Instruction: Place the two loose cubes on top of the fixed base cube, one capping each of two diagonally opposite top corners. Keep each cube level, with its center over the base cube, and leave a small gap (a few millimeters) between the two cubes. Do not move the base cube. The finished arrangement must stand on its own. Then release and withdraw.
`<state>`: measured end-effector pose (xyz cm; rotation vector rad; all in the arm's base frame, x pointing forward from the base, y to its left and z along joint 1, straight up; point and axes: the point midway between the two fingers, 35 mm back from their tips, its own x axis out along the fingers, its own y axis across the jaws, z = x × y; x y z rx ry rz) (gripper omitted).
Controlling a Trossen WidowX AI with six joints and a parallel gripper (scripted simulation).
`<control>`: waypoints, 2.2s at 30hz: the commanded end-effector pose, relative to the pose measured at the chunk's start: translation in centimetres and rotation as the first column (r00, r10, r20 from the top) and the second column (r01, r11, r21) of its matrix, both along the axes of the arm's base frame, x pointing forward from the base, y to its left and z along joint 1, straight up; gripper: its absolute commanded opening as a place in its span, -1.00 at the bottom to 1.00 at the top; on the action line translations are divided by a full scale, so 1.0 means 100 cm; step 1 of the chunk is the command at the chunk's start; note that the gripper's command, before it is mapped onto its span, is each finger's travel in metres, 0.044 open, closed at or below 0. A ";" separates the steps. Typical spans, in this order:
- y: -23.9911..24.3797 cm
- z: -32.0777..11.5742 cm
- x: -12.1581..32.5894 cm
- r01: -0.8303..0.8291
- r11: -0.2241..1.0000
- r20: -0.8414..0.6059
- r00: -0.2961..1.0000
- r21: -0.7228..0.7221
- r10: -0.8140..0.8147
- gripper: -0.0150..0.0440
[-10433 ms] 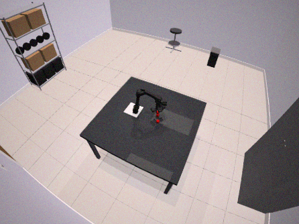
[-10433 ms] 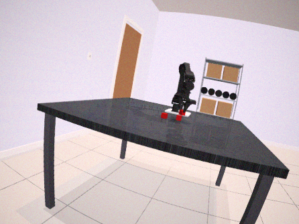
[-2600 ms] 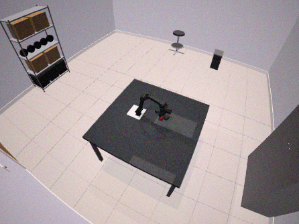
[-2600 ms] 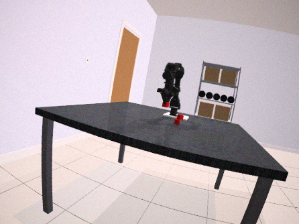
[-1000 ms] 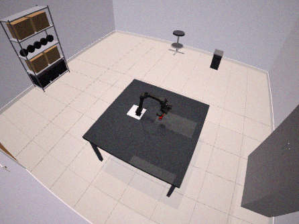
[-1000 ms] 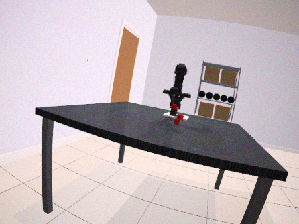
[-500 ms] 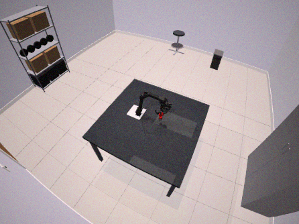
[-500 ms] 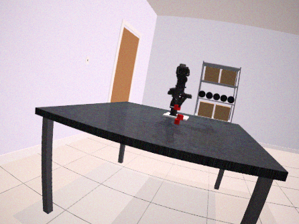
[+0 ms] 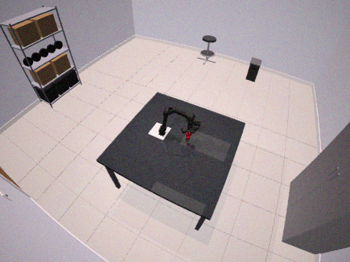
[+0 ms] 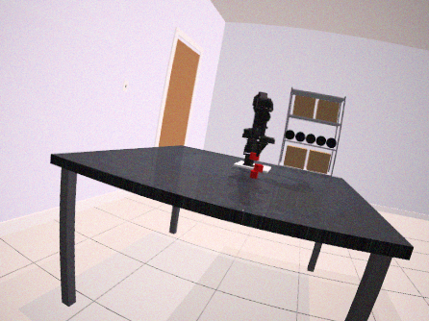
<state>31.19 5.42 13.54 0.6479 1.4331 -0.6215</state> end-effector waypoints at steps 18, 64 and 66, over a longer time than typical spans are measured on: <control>-0.001 -0.022 -0.003 -0.028 0.999 -0.001 1.000 -0.034 0.028 -0.14; -0.002 -0.053 0.000 0.023 1.000 -0.015 1.000 0.010 -0.023 -0.14; -0.002 -0.053 0.000 0.023 1.000 -0.015 1.000 0.010 -0.023 -0.14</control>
